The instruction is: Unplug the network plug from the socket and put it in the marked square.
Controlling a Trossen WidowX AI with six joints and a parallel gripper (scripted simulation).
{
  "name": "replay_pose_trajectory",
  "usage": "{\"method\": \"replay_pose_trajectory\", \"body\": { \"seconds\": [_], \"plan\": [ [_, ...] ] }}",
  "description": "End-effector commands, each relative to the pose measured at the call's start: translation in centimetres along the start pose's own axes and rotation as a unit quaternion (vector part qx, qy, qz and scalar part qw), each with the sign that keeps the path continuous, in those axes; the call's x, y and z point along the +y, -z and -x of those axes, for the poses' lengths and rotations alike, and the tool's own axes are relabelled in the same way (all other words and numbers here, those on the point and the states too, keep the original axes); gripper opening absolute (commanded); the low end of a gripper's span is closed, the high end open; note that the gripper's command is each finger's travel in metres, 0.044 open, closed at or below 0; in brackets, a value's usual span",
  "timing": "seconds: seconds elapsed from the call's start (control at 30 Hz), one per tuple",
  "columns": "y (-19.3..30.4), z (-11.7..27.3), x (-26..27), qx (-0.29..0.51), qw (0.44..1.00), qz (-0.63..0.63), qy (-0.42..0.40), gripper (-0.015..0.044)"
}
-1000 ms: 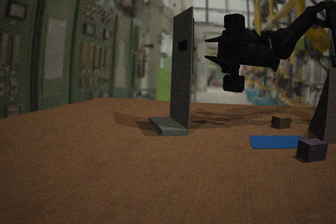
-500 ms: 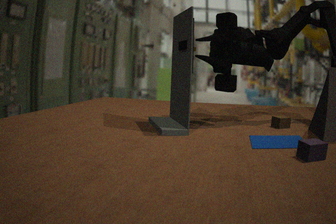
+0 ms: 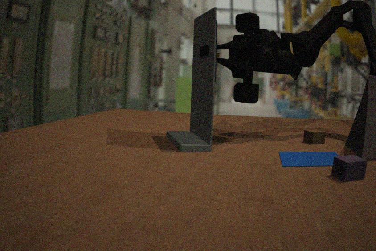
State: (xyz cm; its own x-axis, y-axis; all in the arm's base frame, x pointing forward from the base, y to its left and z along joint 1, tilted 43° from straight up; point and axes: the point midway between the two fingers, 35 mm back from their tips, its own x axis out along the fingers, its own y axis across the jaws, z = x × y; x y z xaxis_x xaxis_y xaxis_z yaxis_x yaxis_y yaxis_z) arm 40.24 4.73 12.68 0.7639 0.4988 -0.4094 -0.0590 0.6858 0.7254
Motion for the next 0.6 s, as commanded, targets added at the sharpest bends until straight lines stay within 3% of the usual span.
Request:
{"method": "replay_pose_trajectory", "body": {
  "seconds": [0.0,0.27,0.57],
  "plan": [
    [0.01,-0.11,-0.15,0.000,1.000,-0.003,0.002,0.0051],
    [0.01,-0.11,-0.15,0.000,1.000,-0.003,0.002,0.0000],
    [0.10,0.25,-0.15,0.000,1.000,-0.003,0.002,0.0000]
  ]
}}
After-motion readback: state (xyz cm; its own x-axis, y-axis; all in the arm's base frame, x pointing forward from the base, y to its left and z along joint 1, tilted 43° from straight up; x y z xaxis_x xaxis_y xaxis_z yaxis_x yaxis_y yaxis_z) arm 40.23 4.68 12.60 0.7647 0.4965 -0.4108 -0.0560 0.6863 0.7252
